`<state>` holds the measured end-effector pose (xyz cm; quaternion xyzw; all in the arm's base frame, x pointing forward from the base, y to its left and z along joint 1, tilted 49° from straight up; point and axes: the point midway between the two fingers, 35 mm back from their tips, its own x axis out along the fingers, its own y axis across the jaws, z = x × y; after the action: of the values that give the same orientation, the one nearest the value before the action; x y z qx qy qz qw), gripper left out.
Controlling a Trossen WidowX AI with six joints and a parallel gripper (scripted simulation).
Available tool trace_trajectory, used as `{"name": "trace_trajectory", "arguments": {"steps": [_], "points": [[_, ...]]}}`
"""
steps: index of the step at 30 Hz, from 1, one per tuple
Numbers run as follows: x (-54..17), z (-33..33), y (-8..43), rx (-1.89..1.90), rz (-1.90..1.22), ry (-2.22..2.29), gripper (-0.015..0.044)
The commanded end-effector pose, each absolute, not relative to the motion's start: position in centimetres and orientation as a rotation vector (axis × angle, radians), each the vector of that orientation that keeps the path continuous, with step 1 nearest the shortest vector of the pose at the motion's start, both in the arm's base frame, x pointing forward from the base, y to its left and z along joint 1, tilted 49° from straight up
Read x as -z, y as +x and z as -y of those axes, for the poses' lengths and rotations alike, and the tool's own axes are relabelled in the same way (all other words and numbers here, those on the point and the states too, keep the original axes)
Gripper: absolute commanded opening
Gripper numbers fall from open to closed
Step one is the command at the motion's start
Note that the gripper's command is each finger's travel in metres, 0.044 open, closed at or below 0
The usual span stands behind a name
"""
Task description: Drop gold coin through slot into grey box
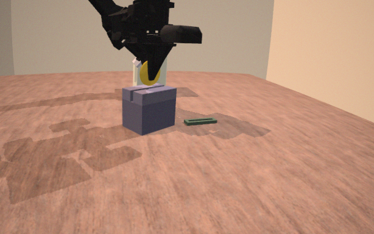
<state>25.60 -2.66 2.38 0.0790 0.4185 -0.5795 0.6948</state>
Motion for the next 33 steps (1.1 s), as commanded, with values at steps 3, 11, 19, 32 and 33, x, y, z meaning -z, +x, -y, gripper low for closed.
{"name": "trace_trajectory", "arguments": {"steps": [3,11,19,32,33], "points": [[-2.1,3.0,25.5,1.292,-0.936,0.167,0.0000],[-2.2,2.8,25.6,1.293,-0.934,0.176,0.0161],[-2.2,2.8,25.6,1.293,-0.934,0.176,0.0161],[-6.0,-1.3,25.4,1.291,-0.934,0.166,0.0440],[-6.2,-1.4,25.4,1.291,-0.934,0.165,0.0440]]}}
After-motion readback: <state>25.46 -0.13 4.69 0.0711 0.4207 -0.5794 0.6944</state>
